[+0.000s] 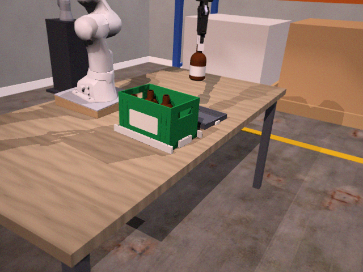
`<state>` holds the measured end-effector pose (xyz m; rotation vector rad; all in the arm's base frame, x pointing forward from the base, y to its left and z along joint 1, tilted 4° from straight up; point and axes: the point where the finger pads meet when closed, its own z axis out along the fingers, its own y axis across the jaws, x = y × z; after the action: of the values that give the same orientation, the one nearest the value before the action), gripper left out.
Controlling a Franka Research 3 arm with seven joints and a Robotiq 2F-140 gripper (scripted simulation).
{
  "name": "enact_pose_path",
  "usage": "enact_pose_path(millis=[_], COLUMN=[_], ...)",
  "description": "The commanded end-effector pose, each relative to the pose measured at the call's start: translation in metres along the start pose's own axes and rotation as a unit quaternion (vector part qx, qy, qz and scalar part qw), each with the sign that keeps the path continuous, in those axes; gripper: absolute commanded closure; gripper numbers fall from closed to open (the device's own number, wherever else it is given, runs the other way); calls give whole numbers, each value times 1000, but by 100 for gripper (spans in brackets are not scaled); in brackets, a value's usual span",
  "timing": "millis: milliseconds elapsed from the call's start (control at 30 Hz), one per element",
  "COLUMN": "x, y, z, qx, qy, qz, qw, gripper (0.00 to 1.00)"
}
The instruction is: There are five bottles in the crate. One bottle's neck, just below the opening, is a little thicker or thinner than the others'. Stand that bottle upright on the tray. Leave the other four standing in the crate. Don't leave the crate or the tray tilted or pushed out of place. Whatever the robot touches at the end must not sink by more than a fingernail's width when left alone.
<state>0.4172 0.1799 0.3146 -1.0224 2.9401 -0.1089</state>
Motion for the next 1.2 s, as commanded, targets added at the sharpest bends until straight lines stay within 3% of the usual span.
enact_pose_path(millis=[0,1167], x=[-4,-7], y=[2,5], z=[-3,-2], qx=[0,0], qy=[-5,-5], qz=[3,3], qw=[1000,1000], gripper=[90,90])
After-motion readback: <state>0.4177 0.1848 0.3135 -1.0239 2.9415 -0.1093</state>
